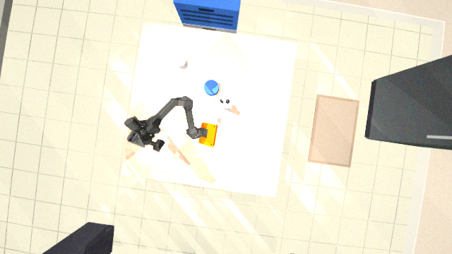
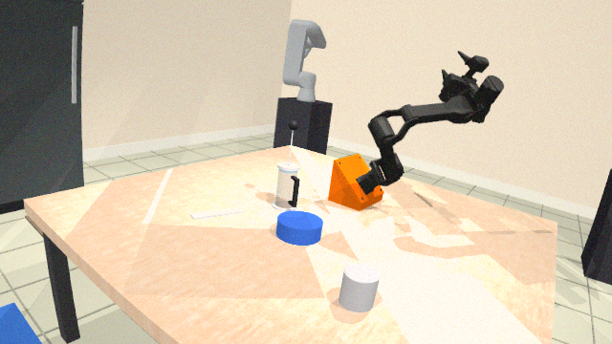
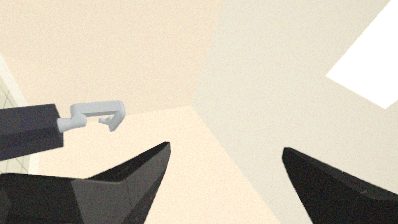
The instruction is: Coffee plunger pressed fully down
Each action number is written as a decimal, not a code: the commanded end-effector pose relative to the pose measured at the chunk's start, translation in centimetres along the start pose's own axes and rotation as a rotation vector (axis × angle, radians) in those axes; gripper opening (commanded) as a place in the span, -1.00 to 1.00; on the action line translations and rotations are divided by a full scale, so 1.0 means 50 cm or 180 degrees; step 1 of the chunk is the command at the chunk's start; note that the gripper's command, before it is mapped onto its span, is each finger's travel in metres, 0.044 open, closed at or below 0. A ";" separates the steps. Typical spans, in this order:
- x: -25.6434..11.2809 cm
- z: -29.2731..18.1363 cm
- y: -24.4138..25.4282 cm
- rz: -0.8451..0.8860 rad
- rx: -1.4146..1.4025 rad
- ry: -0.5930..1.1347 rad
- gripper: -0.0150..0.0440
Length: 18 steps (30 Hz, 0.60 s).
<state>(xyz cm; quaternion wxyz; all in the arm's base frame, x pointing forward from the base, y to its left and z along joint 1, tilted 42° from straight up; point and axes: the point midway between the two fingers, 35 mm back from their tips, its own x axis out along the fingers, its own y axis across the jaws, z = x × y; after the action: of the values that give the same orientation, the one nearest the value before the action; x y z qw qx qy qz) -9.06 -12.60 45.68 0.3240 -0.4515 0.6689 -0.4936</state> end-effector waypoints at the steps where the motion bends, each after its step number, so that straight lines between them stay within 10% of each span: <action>1: 0.000 -0.003 0.000 -0.0003 0.0003 0.0024 0.95; 18: -0.137 -0.238 0.064 -0.0014 0.1106 0.2212 1.00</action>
<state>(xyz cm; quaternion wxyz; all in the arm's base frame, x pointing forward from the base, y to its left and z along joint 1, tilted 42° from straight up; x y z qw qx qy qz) -16.94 -3.82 45.99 0.1834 -0.2376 0.6602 -0.6886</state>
